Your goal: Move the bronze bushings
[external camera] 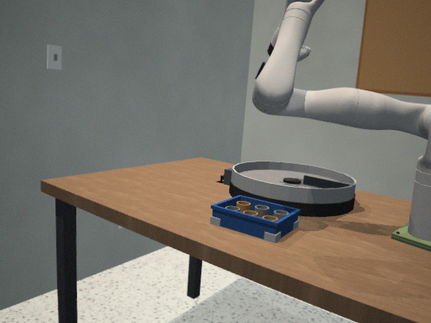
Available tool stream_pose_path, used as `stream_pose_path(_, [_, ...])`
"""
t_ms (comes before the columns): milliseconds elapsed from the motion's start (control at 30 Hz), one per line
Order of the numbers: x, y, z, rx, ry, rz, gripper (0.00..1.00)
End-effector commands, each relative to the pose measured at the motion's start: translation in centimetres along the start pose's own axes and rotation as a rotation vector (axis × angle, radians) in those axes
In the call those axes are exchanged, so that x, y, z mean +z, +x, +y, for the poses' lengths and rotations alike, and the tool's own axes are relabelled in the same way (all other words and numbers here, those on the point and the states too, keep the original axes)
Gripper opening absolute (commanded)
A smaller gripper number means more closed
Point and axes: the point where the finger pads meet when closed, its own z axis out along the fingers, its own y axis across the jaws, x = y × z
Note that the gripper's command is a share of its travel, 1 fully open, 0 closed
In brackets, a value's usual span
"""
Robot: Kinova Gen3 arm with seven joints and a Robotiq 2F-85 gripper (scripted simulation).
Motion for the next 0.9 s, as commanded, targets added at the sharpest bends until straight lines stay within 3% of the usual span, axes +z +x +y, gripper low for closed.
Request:
stream_pose_path(0, [0.0, 0.4, -0.4, 0.032, -0.006, 0.005, 1.0])
stream_pose_path(33, [0.0, 0.4, -0.4, 0.032, -0.006, 0.005, 1.0])
stream_pose_path(67, [0.7, 2.2, -1.3, 0.098, -0.017, 0.045, 1.0])
stream_pose_path(367, [0.7, 2.2, -1.3, 0.098, -0.017, 0.045, 1.0])
stream_pose_path(400, [1.4, 3.9, -2.0, 0.16, -0.028, 0.084, 1.0])
stream_pose_path(600, [1.4, 3.9, -2.0, 0.16, -0.028, 0.084, 1.0])
stream_pose_path(633, [2.0, 5.6, -2.6, 0.219, -0.039, 0.123, 1.0])
stream_pose_path(867, [2.0, 5.6, -2.6, 0.219, -0.039, 0.123, 1.0])
